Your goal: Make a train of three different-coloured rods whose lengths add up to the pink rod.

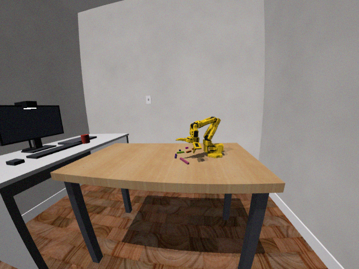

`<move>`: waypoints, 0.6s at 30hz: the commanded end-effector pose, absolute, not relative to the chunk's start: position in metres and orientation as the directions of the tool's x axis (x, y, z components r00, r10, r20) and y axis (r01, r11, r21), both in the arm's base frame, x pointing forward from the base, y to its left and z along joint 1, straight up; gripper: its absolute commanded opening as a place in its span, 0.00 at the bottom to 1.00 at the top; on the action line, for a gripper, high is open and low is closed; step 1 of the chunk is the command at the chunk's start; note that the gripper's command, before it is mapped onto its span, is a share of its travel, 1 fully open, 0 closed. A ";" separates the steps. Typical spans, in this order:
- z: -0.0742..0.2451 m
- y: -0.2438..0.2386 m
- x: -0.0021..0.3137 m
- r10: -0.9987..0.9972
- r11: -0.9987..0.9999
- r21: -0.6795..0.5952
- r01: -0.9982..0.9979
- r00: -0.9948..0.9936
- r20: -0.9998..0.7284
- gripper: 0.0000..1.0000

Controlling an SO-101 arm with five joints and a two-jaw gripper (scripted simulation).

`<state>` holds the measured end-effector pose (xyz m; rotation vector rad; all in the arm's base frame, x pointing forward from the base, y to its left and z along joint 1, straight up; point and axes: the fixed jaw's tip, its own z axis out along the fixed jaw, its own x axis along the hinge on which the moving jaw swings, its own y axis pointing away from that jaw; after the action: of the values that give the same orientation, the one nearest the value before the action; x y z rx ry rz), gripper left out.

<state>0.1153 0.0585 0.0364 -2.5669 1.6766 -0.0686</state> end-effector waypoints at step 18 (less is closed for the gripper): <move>0.042 0.062 0.122 -0.911 -0.407 -0.140 -0.903 0.411 -0.007 1.00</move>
<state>0.1166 0.0590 0.0363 -2.5716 1.6536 -0.0770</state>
